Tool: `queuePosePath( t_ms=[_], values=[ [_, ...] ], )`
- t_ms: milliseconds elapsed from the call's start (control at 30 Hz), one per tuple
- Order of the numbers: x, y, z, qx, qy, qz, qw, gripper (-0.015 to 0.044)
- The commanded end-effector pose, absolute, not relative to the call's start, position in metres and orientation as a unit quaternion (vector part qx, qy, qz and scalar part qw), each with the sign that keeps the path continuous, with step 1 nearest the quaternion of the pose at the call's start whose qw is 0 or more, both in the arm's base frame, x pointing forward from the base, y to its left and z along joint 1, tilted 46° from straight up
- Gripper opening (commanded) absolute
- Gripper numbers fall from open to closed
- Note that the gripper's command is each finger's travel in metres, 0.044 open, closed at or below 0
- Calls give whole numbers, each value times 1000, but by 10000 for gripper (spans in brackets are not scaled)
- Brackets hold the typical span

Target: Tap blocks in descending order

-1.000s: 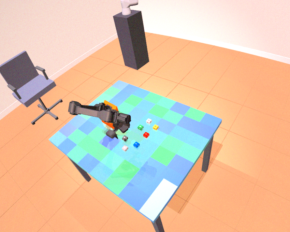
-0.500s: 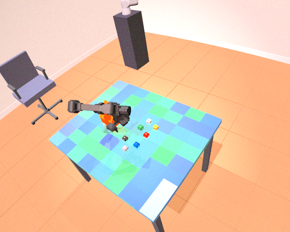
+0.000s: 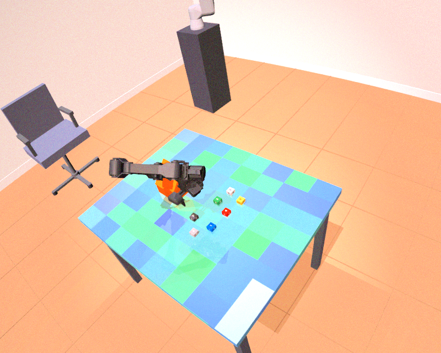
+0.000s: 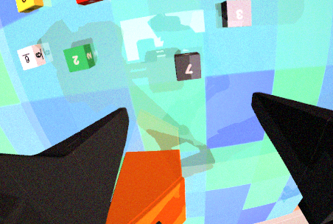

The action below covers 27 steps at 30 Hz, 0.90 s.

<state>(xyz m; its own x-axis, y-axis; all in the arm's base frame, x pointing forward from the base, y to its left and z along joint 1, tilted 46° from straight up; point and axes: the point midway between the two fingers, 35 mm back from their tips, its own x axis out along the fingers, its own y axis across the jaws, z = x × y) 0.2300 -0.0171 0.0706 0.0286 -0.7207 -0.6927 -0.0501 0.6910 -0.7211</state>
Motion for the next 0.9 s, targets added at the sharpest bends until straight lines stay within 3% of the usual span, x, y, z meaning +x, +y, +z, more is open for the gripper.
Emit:
queuePosePath(
  t_ms=[0,267,867],
  values=[
    [244,15,42,-295,650,-251,654,400],
    [248,81,-32,-295,649,-254,653,400],
    [248,83,-33,-295,649,-254,653,400]
  ],
)
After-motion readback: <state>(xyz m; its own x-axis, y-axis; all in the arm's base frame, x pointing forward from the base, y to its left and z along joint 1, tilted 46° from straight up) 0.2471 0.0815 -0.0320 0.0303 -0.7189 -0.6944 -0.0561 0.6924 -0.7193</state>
